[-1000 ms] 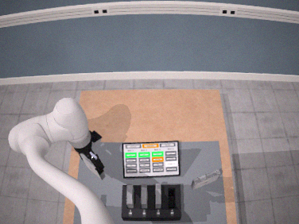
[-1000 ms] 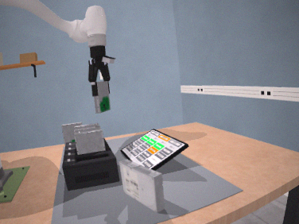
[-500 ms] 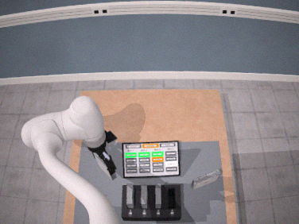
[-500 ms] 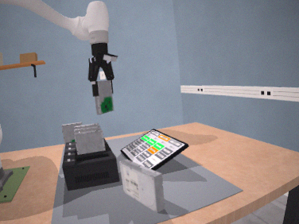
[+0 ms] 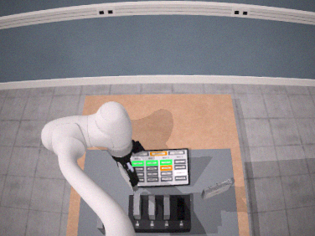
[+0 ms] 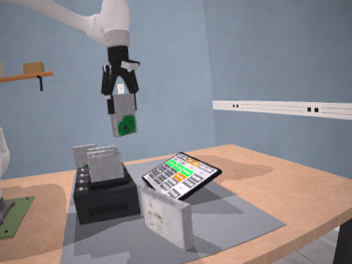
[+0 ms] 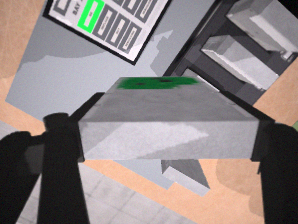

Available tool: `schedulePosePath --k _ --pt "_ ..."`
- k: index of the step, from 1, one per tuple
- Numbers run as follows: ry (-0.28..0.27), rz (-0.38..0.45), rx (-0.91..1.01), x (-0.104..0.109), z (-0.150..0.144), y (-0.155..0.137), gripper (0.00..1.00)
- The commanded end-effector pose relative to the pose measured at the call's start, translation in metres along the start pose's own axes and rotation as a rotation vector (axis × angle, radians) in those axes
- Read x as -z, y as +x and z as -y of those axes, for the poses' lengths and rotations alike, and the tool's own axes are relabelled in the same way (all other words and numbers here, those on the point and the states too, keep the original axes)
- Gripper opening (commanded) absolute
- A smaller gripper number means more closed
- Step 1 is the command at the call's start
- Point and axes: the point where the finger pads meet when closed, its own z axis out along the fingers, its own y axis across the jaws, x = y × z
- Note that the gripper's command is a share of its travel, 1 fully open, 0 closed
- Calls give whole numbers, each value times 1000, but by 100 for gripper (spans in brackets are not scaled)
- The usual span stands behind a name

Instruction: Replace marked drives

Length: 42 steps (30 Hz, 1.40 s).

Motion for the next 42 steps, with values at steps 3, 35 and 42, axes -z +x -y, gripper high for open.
schedulePosePath --k 3,35,42 --pt "1 0 -89 1 -28 29 10" --pt "2 1 -446 -1 -150 112 10" --pt "2 1 -508 -2 -172 121 10"
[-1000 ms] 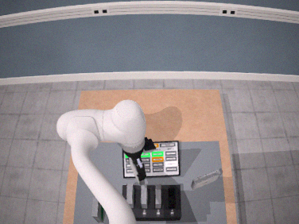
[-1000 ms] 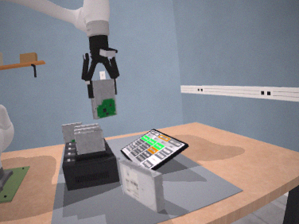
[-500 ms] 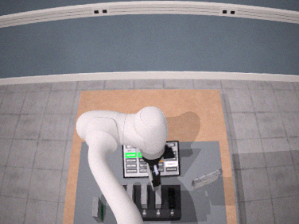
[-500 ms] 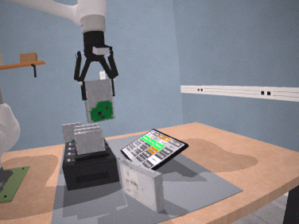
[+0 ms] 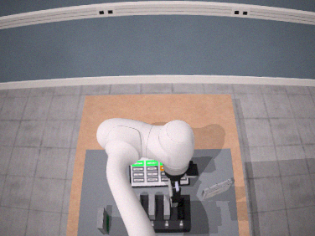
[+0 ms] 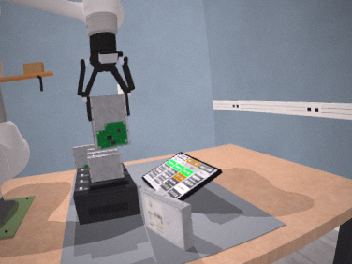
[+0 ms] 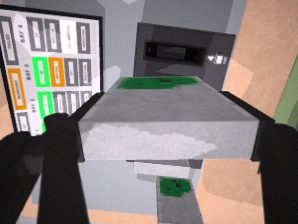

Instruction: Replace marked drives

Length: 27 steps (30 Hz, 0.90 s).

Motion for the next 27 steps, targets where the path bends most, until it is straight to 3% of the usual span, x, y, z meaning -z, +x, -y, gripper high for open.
schedulePosePath --k 1,27 --pt "1 0 -39 0 -10 12 10" --pt "1 1 -126 -1 -32 36 10"
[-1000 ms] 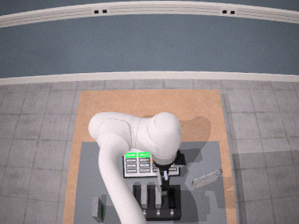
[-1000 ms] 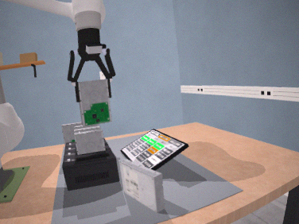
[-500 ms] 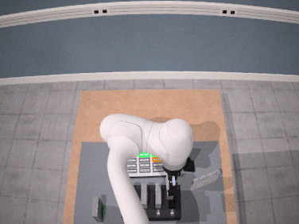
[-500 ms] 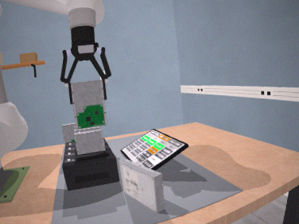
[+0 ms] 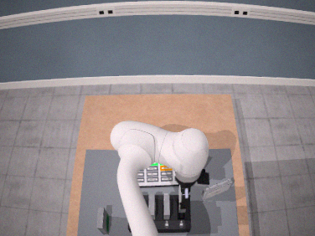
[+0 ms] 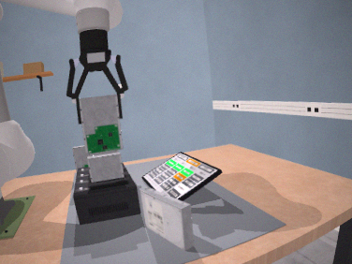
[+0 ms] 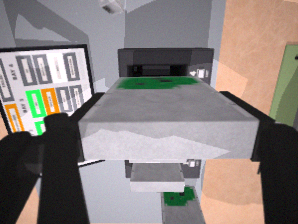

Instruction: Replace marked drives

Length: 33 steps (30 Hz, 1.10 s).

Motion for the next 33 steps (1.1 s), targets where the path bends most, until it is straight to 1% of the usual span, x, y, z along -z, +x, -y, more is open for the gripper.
schedulePosePath --k 1,19,33 --pt "1 0 -5 0 -1 2 10" --pt "1 0 -7 0 -1 2 10" --pt "1 0 -7 -7 -1 2 10"
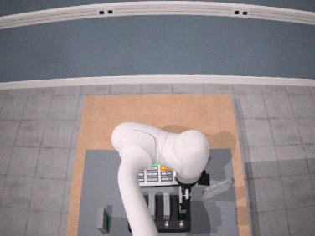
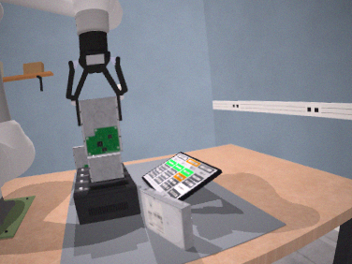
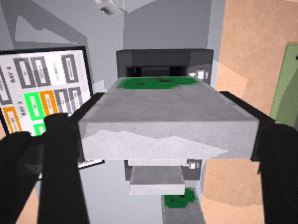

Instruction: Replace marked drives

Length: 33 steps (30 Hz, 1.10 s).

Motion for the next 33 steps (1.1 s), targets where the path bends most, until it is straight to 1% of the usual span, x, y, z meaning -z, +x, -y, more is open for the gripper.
schedulePosePath --k 1,12,27,29,33 --pt "1 0 0 -3 0 0 10" --pt "1 0 0 -14 0 0 10" --pt "1 0 0 -41 0 0 10" --pt "1 0 0 -41 0 0 10" --pt "1 0 0 -48 0 0 10"
